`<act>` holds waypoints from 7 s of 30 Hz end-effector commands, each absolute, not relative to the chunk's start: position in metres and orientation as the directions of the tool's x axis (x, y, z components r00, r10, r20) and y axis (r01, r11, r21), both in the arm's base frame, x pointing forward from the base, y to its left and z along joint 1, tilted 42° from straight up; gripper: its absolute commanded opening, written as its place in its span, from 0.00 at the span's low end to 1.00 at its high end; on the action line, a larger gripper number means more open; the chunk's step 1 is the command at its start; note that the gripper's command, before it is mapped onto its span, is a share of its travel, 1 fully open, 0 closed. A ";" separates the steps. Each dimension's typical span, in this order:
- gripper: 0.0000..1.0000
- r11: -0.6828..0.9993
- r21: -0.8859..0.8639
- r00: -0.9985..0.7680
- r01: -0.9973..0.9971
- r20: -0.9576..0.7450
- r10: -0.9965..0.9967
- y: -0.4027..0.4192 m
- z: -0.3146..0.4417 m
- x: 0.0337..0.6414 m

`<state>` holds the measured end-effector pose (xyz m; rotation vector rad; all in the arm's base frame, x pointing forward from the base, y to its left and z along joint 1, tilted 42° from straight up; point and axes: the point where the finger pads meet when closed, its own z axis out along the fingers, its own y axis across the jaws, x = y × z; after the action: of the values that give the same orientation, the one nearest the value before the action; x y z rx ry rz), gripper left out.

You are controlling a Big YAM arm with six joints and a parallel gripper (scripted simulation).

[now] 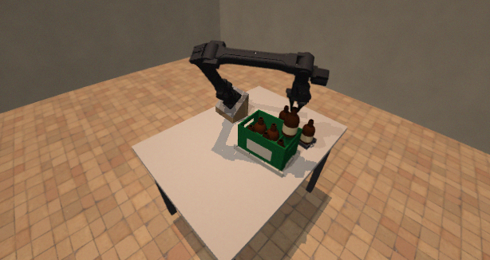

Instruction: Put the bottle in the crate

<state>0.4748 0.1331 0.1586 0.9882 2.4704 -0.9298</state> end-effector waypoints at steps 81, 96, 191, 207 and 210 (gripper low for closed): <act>0.00 0.559 -0.438 -0.707 0.704 -0.508 0.493 0.134 0.158 0.475; 0.00 0.555 -0.436 -0.703 0.708 -0.508 0.497 0.129 0.157 0.477; 0.00 0.558 -0.429 -0.700 0.710 -0.513 0.497 0.105 0.132 0.479; 0.00 0.554 -0.429 -0.697 0.713 -0.513 0.500 0.100 0.128 0.480; 0.00 0.558 -0.430 -0.701 0.710 -0.513 0.496 0.101 0.126 0.479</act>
<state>0.4759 0.1019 0.1192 0.9928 2.4687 -0.9299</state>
